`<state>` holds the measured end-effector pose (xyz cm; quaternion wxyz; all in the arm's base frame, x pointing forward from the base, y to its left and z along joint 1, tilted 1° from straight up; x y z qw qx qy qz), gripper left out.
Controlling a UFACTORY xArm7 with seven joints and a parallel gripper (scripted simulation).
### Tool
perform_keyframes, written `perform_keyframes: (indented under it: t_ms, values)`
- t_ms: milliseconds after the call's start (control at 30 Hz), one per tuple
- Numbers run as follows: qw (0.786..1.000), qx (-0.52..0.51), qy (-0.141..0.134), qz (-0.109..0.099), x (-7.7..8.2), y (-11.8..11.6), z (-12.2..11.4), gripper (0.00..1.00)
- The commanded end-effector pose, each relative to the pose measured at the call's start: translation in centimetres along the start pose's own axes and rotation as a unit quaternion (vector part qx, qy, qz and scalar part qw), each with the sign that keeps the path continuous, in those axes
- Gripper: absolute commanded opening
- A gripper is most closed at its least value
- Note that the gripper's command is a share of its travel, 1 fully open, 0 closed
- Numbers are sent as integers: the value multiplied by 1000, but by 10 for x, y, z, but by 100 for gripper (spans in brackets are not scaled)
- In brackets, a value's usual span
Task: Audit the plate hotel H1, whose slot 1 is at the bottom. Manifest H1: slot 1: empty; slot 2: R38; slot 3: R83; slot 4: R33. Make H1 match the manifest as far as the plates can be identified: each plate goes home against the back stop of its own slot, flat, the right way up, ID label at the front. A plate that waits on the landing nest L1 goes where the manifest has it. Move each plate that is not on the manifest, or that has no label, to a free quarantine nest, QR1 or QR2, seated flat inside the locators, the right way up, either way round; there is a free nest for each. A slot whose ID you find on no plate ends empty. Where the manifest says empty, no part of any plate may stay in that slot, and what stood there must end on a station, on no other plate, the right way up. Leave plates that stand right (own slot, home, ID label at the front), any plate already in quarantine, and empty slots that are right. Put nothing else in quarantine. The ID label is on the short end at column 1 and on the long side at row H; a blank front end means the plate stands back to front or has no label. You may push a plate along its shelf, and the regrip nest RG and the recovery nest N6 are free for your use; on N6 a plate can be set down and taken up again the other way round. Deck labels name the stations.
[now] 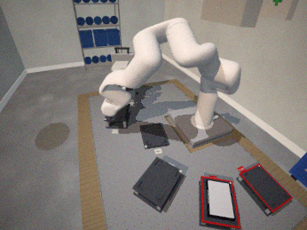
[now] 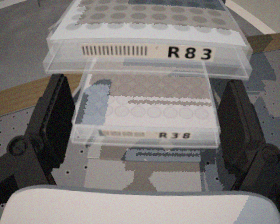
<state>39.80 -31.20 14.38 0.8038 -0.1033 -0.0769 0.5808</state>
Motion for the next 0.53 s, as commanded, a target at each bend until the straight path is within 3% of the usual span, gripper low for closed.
perform_keyframes:
  t_ms: [0,167,500]
  values:
    - [1000,-2,0,0,0,-1,1,100]
    - [1000,-2,0,0,0,-1,1,100]
    - [1000,-2,0,0,16,-1,1,100]
Point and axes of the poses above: the point where the finger pads meet when closed, its own x axis back along the fingers, its own y axis across the jaws, z = x × y, the point moved 1 cm from there along x, back along the fingers, and after that the axes turned 14 degrees about -x, right-handed, at the moved point
